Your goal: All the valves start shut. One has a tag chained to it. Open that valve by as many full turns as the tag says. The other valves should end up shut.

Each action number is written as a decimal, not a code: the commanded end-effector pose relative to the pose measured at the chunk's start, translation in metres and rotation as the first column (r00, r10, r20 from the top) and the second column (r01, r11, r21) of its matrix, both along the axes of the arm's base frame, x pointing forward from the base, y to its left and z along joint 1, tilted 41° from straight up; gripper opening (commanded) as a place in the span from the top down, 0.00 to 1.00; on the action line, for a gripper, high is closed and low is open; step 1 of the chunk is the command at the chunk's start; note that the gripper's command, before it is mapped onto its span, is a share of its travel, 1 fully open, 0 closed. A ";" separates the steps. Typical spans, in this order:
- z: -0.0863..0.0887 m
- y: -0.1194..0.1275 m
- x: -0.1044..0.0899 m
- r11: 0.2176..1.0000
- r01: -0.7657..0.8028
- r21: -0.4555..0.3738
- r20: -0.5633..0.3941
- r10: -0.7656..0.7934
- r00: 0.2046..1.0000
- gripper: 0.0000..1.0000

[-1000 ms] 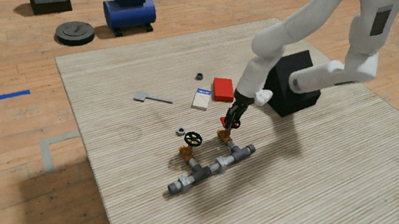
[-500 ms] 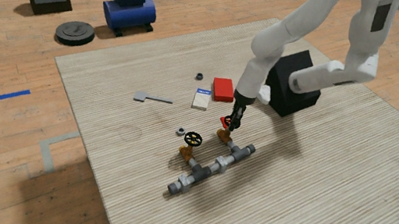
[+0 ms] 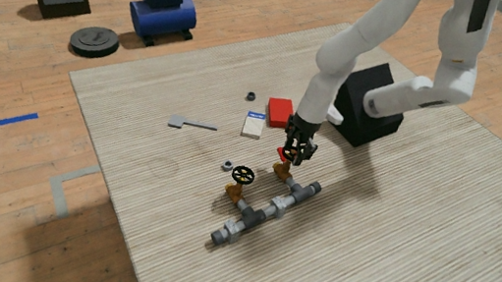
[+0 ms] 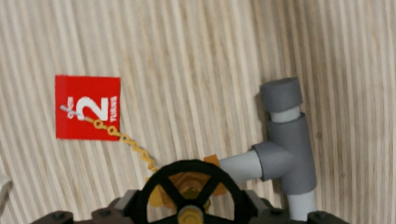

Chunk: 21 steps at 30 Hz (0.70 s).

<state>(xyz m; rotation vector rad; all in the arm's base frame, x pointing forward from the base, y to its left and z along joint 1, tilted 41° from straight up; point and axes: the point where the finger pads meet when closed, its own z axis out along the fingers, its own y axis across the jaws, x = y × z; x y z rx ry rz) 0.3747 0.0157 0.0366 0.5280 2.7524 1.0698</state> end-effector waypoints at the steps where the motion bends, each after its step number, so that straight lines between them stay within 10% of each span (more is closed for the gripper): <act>1: 0.000 -0.001 0.000 0.988 -0.138 -0.066 0.154 0.146 0.977 0.33; 12: 0.000 -0.001 0.000 0.882 -0.395 -0.256 0.363 0.467 0.806 0.33; 21: 0.000 -0.001 0.000 0.697 -0.541 -0.472 0.466 0.717 0.518 0.33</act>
